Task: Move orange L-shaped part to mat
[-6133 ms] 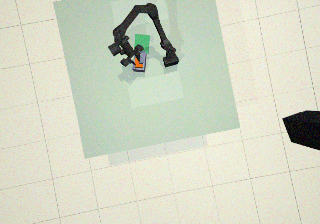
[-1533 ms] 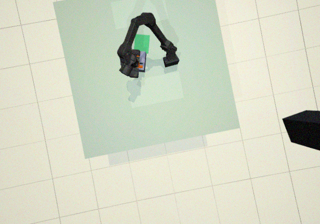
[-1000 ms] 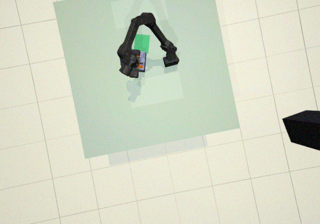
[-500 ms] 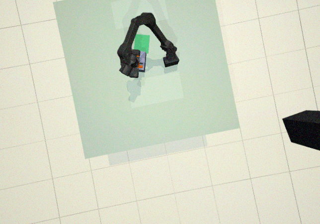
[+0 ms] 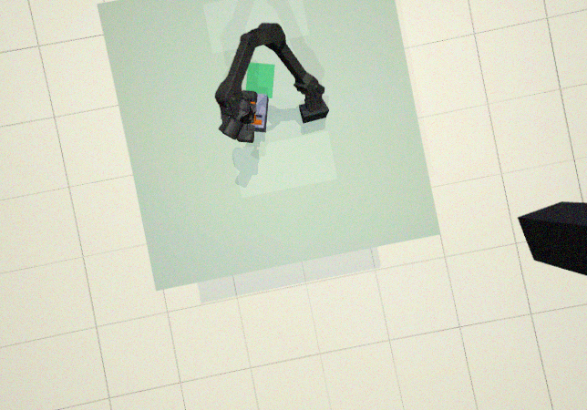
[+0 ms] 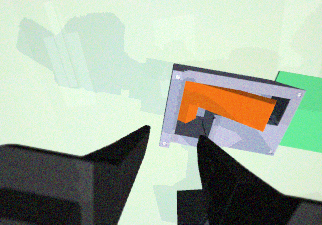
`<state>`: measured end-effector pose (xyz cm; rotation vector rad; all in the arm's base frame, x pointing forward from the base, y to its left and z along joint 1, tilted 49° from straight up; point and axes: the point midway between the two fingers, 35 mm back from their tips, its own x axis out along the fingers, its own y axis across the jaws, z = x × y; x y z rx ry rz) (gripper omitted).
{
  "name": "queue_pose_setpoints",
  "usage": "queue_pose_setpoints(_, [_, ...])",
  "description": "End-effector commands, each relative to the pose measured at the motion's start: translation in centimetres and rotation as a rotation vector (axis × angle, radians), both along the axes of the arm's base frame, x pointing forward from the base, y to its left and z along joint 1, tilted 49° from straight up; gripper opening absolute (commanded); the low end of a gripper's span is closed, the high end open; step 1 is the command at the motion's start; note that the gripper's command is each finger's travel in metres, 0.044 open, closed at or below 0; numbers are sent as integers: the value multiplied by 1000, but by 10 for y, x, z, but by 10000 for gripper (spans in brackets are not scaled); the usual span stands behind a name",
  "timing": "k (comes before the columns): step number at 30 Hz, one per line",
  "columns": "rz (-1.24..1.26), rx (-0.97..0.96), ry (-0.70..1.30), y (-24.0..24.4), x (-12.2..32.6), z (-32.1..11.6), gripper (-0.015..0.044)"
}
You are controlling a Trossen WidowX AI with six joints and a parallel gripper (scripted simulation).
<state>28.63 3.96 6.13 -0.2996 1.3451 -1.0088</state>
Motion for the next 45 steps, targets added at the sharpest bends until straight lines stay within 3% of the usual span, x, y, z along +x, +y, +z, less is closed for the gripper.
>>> queue_pose_setpoints(1, [0,1,0,-5,0,-4,180])
queue_pose_setpoints(9, [-5,0,-3,-53,-7,-45,180])
queue_pose_setpoints(45, [-5,-2,-3,-80,-11,-69,180])
